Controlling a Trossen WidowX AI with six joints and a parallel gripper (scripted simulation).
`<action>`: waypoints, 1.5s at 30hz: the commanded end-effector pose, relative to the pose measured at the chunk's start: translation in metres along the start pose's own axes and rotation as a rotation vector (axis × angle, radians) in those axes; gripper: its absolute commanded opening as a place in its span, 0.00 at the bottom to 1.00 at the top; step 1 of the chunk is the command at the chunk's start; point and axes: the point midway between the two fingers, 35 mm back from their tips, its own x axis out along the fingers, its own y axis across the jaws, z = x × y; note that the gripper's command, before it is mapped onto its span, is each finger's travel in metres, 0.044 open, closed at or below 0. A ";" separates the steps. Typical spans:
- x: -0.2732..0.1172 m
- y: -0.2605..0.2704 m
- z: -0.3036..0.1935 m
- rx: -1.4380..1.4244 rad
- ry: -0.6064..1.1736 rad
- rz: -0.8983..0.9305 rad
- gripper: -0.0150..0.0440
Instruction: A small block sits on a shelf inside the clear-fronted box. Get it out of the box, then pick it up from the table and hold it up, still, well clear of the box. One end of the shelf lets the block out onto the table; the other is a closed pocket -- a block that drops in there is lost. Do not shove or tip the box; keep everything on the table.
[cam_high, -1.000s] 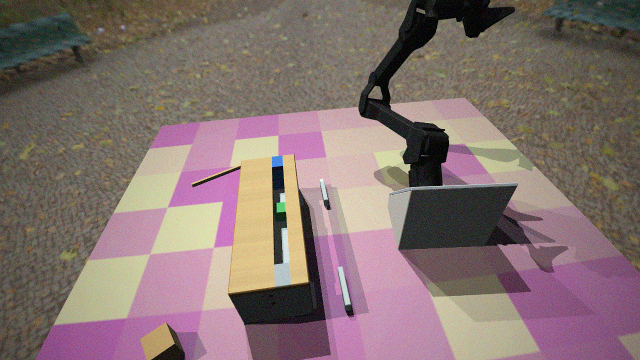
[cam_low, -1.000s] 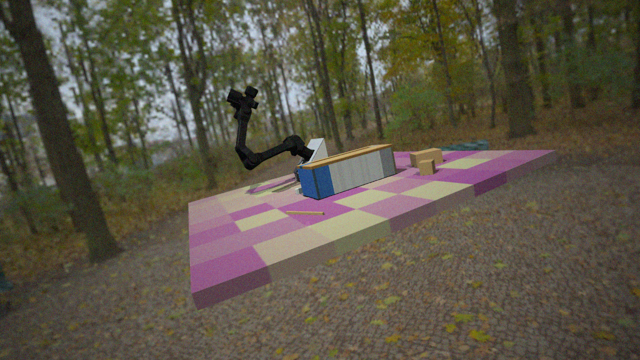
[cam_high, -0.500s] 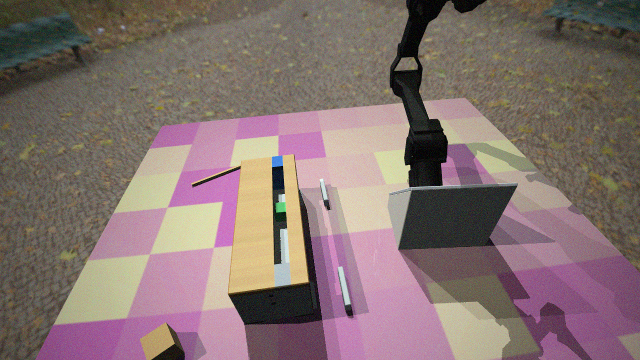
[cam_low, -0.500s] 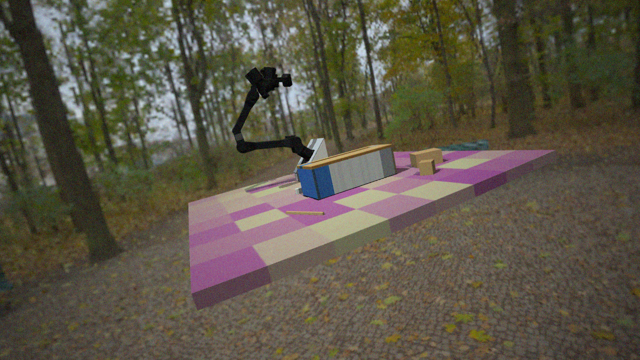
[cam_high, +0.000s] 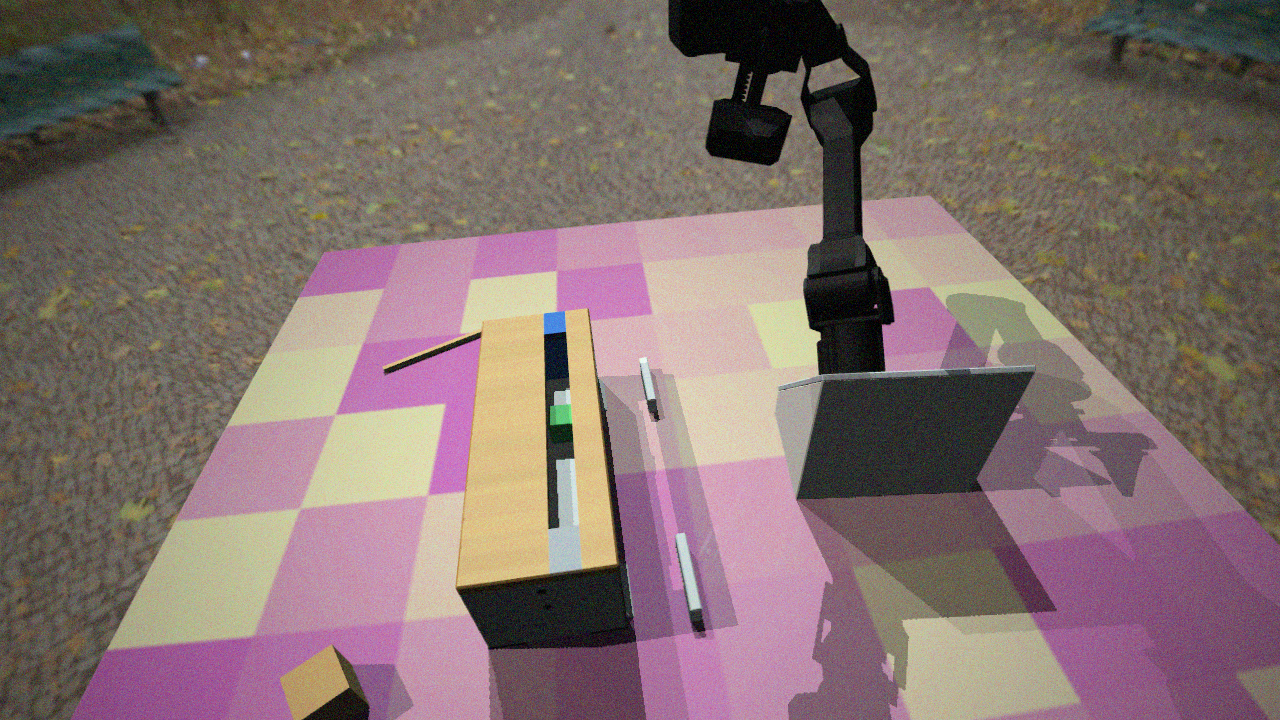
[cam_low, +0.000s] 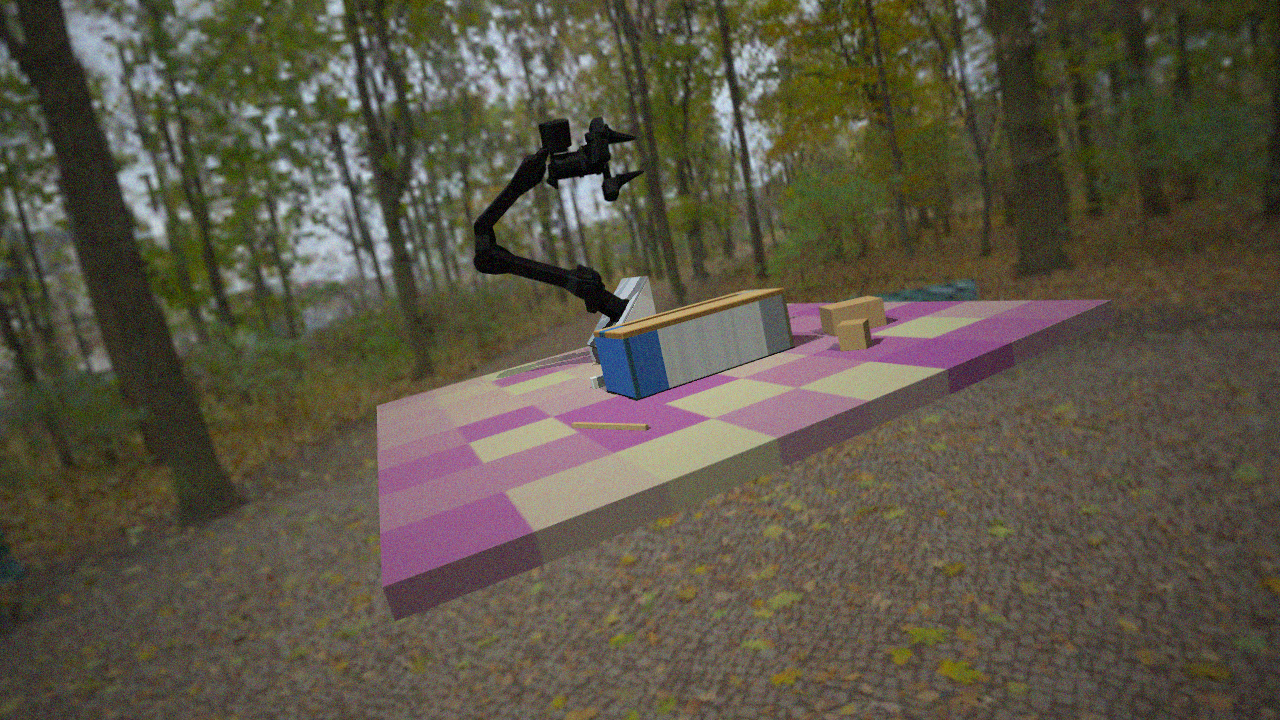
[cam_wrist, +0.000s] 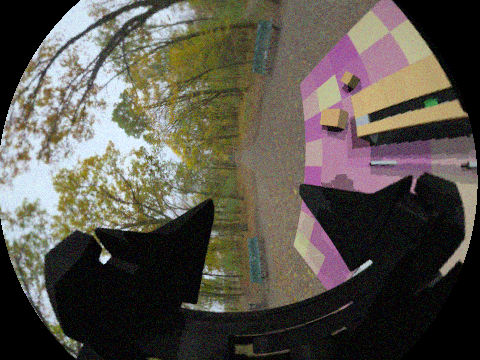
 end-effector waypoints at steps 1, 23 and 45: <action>0.011 -0.046 0.037 0.236 -0.087 -0.182 0.93; -0.066 -0.325 0.113 1.372 -0.683 -1.127 0.93; -0.065 -0.354 0.111 1.372 -0.683 -1.125 0.93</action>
